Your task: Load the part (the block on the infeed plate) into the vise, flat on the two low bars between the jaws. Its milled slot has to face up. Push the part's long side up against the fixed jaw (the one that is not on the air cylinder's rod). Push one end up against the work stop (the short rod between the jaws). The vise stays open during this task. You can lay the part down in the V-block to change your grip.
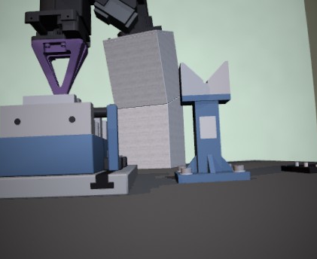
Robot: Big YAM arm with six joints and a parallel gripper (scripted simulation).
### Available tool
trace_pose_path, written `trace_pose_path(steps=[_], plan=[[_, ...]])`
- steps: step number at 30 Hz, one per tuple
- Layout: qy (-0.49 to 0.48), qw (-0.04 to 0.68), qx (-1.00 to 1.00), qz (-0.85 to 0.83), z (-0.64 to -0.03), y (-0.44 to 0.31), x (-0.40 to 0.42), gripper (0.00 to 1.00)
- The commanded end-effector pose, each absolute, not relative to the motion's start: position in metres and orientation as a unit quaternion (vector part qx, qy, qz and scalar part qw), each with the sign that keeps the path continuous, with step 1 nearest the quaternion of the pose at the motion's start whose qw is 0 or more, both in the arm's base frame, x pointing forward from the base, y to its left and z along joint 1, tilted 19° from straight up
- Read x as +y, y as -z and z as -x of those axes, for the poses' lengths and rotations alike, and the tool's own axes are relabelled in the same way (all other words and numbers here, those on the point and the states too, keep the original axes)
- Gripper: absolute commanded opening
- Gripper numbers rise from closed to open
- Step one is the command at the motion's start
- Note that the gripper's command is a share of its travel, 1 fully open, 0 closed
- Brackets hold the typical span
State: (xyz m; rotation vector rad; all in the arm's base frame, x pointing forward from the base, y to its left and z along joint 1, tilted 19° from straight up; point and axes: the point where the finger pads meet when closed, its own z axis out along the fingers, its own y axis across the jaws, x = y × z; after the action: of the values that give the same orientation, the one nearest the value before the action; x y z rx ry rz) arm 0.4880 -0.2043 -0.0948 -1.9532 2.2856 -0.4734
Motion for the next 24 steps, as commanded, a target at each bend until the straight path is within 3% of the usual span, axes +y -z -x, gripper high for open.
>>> trace_pose_path(steps=[1, 24], plan=[[0.161, 0.054, 0.748, 0.641, -0.488, 0.076, -0.203, 0.00], [0.164, 0.056, 0.749, 0.640, -0.481, 0.035, -0.193, 0.00]])
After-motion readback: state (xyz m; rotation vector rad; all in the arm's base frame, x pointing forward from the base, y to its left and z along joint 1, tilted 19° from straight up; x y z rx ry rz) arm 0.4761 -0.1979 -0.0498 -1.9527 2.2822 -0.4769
